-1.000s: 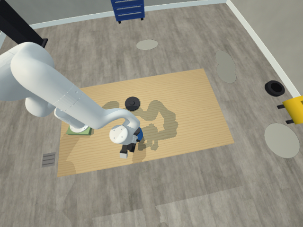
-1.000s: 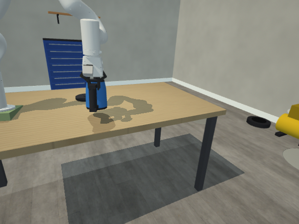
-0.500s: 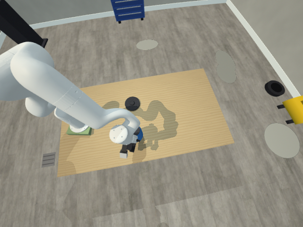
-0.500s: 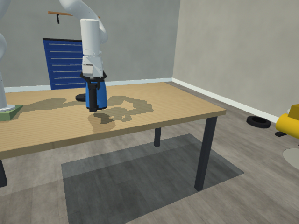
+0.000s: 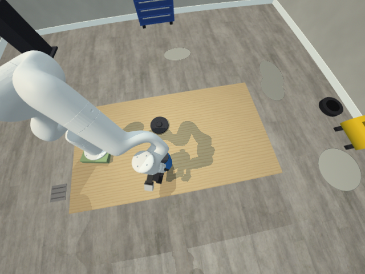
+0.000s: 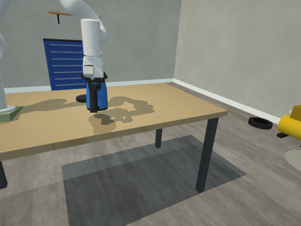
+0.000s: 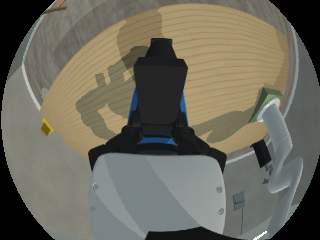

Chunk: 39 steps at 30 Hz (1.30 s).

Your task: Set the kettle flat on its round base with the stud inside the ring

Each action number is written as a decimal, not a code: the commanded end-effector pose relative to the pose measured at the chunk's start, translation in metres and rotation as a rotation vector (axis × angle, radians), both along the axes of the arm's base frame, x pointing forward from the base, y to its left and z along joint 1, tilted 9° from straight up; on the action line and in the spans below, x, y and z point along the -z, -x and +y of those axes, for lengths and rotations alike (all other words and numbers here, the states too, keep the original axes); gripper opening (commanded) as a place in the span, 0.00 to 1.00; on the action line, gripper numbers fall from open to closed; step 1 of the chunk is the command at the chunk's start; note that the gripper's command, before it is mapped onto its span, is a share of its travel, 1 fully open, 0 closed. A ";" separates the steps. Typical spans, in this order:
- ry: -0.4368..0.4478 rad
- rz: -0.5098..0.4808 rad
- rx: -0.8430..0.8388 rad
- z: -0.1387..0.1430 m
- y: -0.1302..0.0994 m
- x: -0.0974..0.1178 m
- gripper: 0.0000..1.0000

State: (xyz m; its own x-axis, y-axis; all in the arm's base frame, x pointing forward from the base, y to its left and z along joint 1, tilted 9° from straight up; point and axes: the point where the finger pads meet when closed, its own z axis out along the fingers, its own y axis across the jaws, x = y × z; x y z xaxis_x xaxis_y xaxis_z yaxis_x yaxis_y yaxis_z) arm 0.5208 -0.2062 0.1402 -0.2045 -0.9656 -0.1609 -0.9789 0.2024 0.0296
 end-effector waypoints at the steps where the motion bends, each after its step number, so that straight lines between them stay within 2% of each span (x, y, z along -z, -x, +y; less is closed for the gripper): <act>1: 0.001 -0.002 0.000 0.000 -0.001 -0.001 0.00; 23: 0.001 -0.002 0.000 0.004 0.000 -0.002 0.00; 39: 0.001 -0.002 0.000 0.022 0.003 -0.005 0.00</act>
